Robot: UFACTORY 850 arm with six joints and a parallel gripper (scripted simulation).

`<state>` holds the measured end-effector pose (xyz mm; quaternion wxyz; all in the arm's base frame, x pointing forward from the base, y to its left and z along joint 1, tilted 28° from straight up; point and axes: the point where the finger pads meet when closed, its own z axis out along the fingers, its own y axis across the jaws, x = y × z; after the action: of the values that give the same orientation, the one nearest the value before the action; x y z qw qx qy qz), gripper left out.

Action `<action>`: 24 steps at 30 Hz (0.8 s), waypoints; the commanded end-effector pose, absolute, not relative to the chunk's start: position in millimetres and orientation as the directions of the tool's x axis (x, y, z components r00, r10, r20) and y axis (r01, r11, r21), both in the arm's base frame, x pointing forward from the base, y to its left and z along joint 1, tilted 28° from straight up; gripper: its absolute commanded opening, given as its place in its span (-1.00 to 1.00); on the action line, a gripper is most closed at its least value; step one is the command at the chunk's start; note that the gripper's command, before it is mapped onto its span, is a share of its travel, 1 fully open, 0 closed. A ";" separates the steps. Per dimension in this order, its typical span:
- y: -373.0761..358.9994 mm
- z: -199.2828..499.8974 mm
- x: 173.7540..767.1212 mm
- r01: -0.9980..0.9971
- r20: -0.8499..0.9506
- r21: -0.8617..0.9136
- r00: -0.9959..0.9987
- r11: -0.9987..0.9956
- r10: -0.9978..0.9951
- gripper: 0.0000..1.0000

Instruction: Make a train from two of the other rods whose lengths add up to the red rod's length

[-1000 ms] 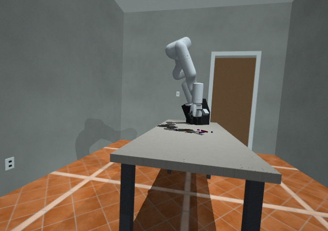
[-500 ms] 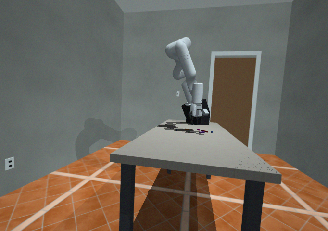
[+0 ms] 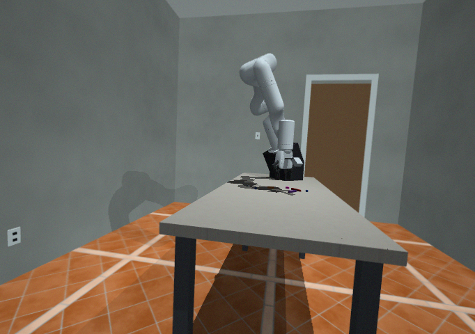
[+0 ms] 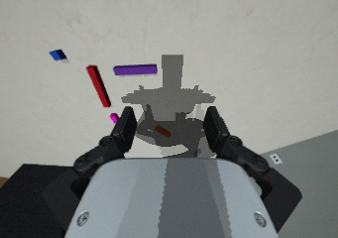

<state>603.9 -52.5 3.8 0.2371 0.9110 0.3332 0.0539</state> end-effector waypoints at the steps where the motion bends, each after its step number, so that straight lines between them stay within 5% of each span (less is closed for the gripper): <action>1: -51.2 4.0 604.3 0.581 -0.059 0.468 0.772 -0.666 0.633 1.00; 10: 19.8 -34.7 579.4 0.581 -0.060 0.468 0.772 -0.665 0.633 1.00; 24: 22.3 -36.1 578.3 0.581 -0.060 0.469 0.772 -0.665 0.633 1.00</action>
<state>577.8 21.6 -36.5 0.2374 0.9110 0.3329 0.0534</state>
